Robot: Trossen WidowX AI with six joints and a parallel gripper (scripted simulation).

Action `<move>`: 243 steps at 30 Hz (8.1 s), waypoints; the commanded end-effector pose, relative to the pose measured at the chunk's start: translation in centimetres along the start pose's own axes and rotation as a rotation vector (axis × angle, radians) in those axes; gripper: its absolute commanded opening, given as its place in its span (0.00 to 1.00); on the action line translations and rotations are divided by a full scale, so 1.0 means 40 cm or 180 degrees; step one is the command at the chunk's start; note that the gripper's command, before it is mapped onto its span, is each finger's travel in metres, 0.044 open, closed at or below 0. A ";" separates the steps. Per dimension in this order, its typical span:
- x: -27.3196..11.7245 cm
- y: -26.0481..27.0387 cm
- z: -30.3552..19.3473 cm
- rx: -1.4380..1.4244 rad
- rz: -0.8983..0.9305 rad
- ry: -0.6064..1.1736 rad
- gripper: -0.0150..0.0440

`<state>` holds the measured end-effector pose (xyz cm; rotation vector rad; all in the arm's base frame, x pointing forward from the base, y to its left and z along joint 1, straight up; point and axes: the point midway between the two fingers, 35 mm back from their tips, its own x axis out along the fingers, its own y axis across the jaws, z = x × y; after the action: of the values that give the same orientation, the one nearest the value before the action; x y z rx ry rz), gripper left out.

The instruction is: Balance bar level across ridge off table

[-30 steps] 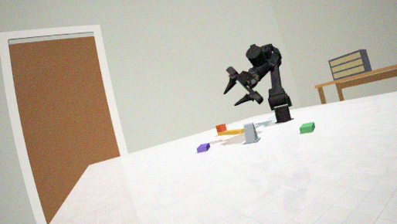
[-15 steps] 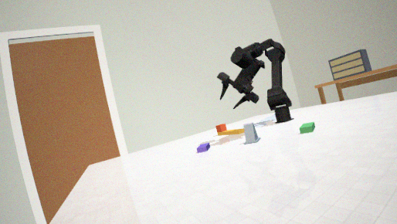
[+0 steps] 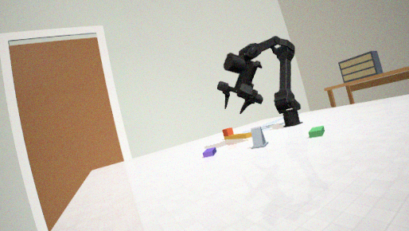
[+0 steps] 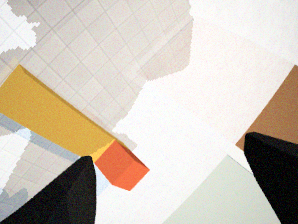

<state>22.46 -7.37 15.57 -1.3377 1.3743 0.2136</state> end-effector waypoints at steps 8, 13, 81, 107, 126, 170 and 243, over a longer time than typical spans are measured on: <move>0.030 -0.003 -0.036 -0.0502 0.0486 -0.0106 0.79; 0.043 -0.003 -0.055 -0.0699 0.0696 -0.0208 0.79; 0.293 0.123 -0.116 -0.1738 0.1430 -0.1628 0.79; 0.309 0.135 -0.110 -0.1734 0.1437 -0.1616 0.52; 0.270 0.096 -0.130 -0.1735 0.1434 -0.1618 0.25; 0.090 -0.042 -0.138 -0.1440 0.1496 -0.1556 0.25; -0.131 -0.106 0.417 0.0832 0.1956 -0.0968 0.25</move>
<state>33.34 5.86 16.16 -0.6281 1.4558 0.6190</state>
